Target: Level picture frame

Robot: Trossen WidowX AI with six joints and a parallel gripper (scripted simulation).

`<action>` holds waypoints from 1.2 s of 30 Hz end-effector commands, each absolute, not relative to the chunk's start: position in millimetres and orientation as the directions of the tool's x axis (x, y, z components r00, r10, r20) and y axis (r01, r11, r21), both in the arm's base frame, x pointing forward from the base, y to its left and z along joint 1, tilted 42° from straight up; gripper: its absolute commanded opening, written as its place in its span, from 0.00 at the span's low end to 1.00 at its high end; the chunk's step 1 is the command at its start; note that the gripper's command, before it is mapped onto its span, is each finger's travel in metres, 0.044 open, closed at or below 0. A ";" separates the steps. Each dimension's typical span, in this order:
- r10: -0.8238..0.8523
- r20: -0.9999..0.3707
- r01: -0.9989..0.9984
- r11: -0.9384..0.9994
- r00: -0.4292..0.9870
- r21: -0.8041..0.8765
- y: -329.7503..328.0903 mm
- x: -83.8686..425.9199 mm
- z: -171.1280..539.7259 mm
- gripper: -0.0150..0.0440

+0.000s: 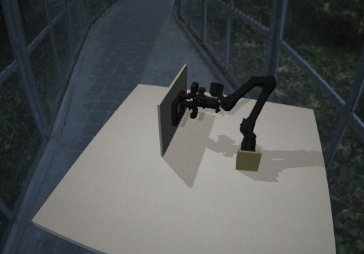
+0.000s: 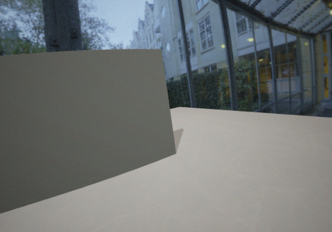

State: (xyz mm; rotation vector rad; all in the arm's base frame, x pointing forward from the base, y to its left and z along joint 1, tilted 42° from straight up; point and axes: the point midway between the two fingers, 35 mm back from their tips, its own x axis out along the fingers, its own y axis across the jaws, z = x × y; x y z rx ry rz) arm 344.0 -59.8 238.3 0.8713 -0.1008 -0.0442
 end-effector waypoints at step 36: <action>-0.073 0.073 -0.019 0.569 0.995 0.822 -55.5 252.7 234.4 0.69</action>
